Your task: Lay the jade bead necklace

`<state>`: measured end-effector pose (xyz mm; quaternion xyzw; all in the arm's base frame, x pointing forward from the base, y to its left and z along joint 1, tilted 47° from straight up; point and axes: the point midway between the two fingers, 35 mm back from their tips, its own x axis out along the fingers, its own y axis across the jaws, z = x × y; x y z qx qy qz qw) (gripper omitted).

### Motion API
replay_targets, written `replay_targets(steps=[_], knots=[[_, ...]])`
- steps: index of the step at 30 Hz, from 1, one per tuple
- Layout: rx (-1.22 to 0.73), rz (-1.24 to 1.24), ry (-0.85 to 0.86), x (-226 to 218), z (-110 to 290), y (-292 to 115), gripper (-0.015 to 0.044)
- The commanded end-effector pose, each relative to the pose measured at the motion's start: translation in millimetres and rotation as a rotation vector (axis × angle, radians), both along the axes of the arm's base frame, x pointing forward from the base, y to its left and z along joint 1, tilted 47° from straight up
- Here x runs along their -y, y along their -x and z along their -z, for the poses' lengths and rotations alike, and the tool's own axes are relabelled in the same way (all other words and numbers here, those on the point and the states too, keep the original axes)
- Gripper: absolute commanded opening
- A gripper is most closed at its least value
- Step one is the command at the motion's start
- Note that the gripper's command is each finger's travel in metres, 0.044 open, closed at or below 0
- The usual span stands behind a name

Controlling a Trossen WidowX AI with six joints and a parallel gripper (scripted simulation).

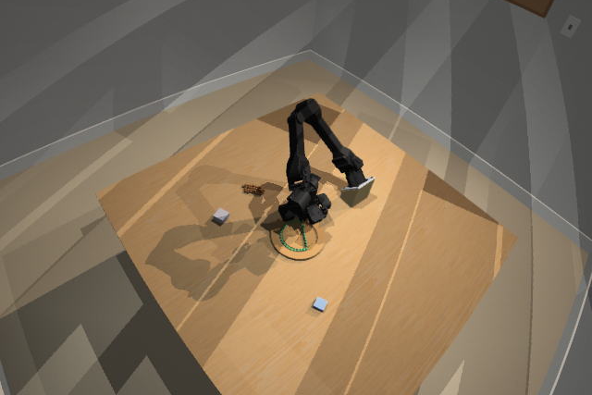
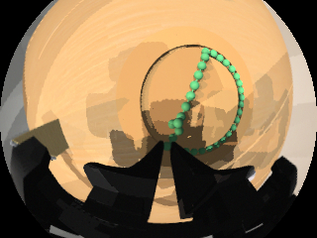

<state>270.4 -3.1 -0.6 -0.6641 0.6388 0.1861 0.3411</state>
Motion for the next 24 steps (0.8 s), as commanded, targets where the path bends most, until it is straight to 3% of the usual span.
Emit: replay_targets(steps=[1,12,24], knots=[[0.001,0.003,0.002,1.3,-0.9,3.0,0.0],[0.001,0.003,0.003,7.1,4.3,2.2,0.0],[0.013,0.002,0.0,3.2,1.1,-0.7,0.0315]])
